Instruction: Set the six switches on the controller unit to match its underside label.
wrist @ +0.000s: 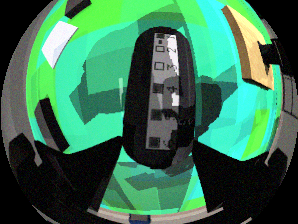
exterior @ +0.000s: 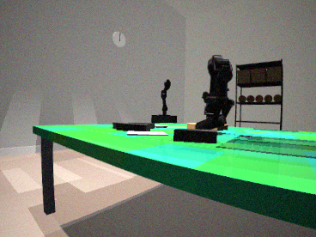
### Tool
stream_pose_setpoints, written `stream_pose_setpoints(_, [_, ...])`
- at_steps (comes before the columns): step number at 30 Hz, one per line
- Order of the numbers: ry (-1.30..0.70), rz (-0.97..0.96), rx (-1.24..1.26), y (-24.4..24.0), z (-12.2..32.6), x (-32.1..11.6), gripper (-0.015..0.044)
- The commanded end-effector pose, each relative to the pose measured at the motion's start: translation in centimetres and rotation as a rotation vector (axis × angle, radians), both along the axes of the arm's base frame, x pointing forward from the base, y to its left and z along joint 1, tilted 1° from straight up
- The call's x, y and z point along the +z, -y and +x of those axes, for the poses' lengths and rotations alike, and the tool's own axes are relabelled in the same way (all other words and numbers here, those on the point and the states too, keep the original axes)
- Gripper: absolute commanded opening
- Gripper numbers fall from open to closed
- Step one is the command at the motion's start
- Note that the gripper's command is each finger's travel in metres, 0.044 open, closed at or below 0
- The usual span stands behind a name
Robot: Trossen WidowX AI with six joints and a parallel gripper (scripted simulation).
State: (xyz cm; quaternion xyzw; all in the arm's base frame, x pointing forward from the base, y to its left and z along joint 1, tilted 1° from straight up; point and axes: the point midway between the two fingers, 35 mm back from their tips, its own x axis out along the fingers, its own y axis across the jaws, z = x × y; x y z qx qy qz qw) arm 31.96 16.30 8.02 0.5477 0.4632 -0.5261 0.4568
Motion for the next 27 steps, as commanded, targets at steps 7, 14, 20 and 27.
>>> stream_pose_setpoints(7, [0.011,0.001,0.001,0.7,-0.1,1.2,0.0336])
stream_pose_setpoints(14, [0.010,0.001,0.001,1.0,-0.1,1.6,0.0336])
stream_pose_setpoints(20, [0.010,0.000,0.001,1.4,-0.2,1.9,0.0336])
stream_pose_setpoints(27, [0.010,0.000,0.001,1.8,-0.3,2.3,0.0336])
